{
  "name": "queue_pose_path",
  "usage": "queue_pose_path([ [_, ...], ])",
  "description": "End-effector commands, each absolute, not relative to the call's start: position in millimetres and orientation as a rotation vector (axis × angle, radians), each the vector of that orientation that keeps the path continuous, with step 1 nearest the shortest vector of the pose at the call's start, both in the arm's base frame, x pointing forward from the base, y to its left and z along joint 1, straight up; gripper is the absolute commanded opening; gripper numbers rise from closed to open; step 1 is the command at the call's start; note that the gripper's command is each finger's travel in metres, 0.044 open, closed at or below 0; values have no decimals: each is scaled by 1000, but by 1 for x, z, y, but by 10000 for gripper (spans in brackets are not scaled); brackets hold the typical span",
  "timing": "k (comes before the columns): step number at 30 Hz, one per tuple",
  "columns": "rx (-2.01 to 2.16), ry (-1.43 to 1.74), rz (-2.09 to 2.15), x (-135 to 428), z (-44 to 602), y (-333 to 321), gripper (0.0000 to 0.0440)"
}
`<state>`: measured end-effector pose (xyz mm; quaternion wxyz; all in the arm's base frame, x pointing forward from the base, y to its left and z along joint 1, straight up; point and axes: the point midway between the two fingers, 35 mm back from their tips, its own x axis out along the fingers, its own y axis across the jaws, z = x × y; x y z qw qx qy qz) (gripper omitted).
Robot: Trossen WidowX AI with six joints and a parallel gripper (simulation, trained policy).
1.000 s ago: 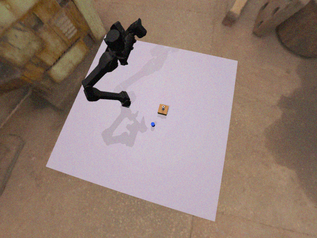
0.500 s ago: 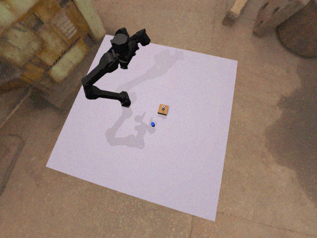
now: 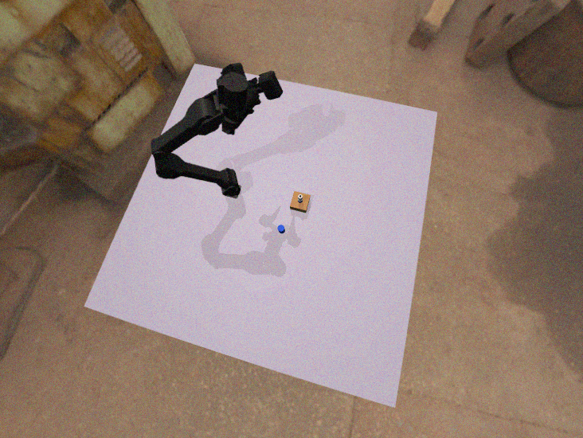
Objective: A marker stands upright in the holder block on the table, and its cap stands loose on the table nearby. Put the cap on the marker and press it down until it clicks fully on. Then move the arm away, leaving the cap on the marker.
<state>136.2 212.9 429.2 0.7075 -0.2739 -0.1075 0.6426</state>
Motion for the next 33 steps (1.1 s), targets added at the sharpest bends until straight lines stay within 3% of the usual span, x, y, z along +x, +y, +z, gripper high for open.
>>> queue_pose_path([
  [1,-619,-193,1423,141,420,208,335],
  [33,-646,139,1322,182,360,162,333],
])
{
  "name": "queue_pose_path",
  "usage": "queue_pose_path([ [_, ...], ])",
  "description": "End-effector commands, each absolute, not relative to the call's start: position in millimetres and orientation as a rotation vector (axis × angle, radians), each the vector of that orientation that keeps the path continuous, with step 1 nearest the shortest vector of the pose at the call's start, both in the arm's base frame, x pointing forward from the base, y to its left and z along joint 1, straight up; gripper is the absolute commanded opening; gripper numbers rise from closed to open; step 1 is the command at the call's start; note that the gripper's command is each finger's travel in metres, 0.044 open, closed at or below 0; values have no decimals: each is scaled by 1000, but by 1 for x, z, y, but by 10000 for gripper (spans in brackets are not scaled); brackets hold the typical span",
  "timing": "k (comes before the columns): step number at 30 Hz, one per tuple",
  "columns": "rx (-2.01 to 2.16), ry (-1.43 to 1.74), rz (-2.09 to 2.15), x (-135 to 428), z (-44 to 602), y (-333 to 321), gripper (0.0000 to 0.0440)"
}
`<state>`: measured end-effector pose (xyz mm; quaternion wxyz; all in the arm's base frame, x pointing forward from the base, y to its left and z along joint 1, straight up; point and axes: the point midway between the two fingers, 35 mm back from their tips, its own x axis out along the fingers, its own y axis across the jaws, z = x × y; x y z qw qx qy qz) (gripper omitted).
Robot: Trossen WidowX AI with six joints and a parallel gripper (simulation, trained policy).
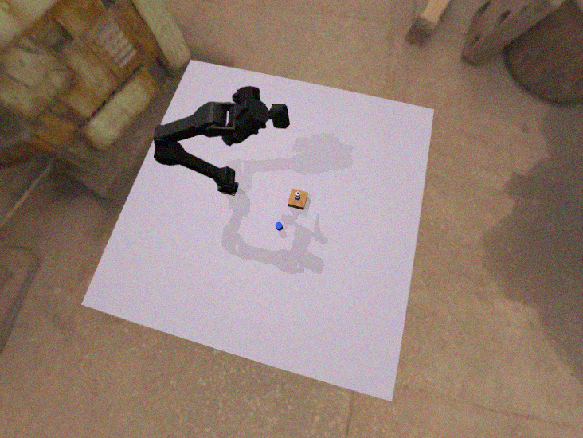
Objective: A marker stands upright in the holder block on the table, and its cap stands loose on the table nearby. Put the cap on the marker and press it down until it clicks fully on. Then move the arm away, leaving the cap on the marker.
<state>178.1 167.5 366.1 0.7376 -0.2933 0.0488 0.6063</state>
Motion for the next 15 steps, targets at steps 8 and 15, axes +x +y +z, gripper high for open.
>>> queue_pose_path([
  [8,-646,212,1289,192,347,148,333],
  [15,-647,274,1257,201,337,135,332],
])
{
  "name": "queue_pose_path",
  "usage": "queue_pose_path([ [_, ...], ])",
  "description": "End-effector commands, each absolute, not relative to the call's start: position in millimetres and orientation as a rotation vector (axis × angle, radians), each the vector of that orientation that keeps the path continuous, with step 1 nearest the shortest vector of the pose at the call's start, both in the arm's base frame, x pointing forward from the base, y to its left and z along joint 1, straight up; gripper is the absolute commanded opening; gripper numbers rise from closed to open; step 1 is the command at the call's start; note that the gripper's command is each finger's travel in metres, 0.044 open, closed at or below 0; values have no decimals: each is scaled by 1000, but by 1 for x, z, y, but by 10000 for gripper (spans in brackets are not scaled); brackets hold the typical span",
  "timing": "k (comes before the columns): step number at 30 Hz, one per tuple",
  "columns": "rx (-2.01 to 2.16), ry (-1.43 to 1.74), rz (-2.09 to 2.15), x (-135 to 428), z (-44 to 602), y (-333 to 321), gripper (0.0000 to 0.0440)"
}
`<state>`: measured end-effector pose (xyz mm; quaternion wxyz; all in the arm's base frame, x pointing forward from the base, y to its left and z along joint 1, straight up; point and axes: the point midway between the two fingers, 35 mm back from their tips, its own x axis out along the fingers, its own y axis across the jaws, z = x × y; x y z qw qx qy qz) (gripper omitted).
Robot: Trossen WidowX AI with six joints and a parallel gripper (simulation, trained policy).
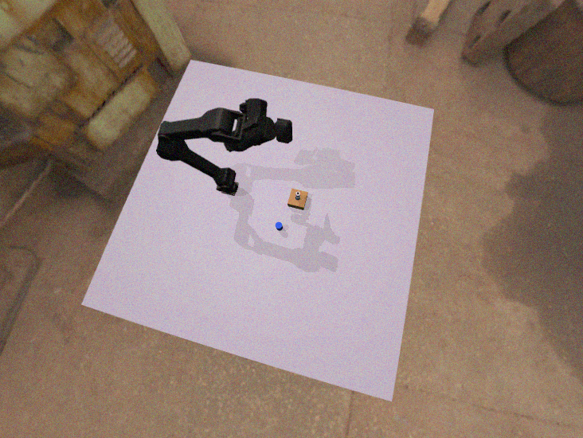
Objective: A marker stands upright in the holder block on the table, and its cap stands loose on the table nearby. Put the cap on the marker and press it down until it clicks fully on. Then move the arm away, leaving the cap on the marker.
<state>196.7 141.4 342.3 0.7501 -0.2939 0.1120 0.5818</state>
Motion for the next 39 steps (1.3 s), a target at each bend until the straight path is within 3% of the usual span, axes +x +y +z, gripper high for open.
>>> queue_pose_path([
  [1,-647,282,1253,202,336,133,332],
  [39,-652,583,1087,242,289,49,330],
])
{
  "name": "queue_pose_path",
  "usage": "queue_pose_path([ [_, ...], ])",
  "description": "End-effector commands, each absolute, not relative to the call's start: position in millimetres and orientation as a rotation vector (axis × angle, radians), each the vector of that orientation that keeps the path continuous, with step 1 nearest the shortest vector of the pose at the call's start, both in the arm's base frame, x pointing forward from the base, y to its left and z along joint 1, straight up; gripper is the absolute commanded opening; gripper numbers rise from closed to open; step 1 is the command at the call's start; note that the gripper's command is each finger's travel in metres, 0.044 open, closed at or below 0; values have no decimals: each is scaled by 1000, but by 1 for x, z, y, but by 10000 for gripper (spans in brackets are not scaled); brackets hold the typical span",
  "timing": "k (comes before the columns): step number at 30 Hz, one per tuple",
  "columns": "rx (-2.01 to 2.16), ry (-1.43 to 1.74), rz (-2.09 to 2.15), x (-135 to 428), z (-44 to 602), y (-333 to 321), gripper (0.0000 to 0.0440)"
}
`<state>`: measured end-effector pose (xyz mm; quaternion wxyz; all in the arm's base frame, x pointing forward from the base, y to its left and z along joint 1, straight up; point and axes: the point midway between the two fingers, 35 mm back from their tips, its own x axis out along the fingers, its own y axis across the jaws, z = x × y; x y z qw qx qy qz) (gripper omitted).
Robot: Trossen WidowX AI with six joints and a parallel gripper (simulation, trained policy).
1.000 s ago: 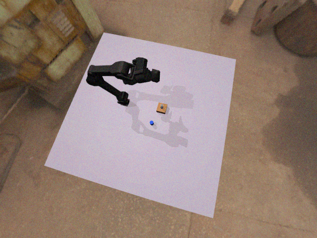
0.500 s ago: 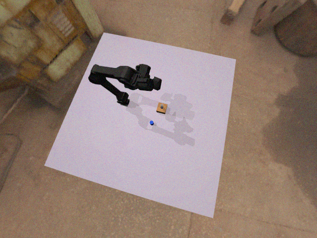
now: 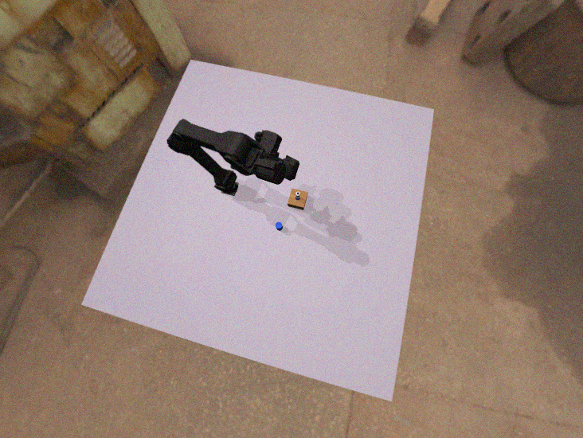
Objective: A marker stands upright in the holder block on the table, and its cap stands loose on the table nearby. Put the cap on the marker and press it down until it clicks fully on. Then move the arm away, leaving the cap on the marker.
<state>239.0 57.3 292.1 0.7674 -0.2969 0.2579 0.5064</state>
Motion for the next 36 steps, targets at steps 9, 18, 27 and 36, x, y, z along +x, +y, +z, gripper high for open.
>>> queue_pose_path([
  [9,-656,653,1055,249,278,27,329],
  [18,-660,724,1028,255,267,3,328],
  [27,-665,798,1007,259,255,-20,328],
  [36,-670,873,993,262,243,-44,327],
])
